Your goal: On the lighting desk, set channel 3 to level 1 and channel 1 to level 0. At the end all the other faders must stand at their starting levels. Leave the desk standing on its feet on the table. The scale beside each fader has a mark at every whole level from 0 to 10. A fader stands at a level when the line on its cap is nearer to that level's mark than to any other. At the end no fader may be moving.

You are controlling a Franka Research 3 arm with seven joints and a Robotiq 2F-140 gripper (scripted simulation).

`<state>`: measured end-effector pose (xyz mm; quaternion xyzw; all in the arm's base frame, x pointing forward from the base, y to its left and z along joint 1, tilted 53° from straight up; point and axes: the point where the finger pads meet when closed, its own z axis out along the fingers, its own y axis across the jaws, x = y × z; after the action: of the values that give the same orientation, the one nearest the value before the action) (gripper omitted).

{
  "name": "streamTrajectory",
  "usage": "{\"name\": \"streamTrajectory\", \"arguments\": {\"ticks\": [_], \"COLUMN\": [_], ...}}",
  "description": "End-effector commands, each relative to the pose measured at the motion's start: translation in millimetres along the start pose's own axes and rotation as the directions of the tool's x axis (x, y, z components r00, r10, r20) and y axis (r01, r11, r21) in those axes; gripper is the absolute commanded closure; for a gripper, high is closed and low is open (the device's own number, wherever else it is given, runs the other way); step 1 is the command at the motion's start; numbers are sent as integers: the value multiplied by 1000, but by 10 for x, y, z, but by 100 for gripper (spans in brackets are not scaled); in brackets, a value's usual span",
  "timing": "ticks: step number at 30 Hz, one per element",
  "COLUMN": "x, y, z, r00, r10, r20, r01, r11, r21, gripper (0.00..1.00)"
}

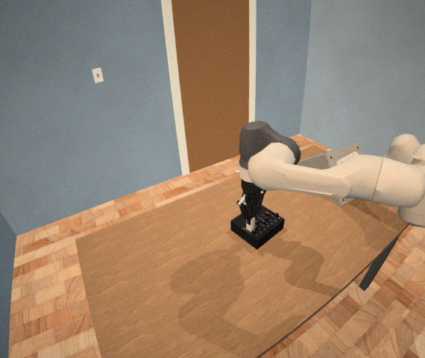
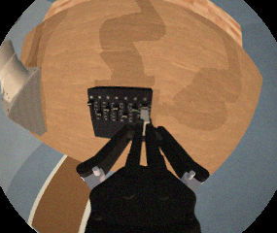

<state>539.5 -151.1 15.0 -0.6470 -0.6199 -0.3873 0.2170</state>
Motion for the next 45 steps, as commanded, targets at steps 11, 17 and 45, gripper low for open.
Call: {"name": "streamTrajectory", "arguments": {"ticks": [11, 17, 45], "x": [23, 24, -36], "y": [5, 5, 5], "z": [-6, -6, -6], "r00": [1000, 1000, 1000], "r10": [2, 2, 2], "r20": [1, 1, 1], "r01": [-2, -2, -2], "r11": [1000, 1000, 1000], "r21": [0, 0, 0], "gripper": [100, 100, 100]}}
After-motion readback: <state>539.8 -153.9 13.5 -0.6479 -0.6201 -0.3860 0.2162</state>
